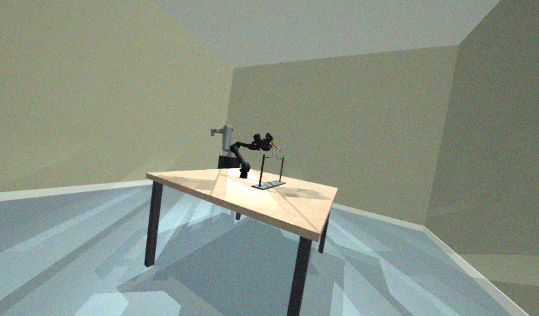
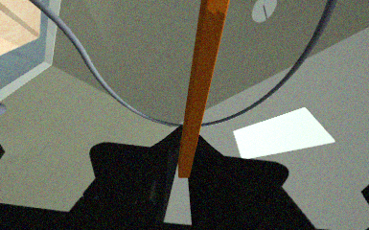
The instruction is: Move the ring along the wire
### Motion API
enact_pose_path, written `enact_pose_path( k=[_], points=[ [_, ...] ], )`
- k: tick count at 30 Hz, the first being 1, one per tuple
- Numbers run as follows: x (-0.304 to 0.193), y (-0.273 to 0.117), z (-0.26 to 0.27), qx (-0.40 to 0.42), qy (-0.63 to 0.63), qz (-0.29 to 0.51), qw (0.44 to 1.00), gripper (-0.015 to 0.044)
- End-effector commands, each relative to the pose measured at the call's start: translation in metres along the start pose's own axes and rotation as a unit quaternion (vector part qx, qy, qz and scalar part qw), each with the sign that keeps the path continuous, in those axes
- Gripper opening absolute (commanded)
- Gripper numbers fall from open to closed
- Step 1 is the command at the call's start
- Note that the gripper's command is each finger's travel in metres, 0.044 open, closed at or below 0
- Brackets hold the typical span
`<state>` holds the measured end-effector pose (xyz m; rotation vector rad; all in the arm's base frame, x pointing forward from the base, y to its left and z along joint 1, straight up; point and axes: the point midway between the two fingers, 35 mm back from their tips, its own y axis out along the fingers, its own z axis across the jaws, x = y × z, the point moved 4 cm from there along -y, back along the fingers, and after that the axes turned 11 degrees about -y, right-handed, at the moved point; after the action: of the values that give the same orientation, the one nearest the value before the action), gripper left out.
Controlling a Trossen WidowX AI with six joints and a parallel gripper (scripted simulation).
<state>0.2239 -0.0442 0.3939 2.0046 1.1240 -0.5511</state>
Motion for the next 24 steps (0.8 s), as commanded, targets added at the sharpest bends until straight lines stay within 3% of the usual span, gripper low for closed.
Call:
enact_pose_path(
  k=[1,24],
  points=[
    [0.0,0.0,0.003,-0.003,-0.007,0.001,1.0,-0.015],
    [0.014,-0.019,0.046,0.074,0.101,0.044,0.991,-0.015]
  ],
)
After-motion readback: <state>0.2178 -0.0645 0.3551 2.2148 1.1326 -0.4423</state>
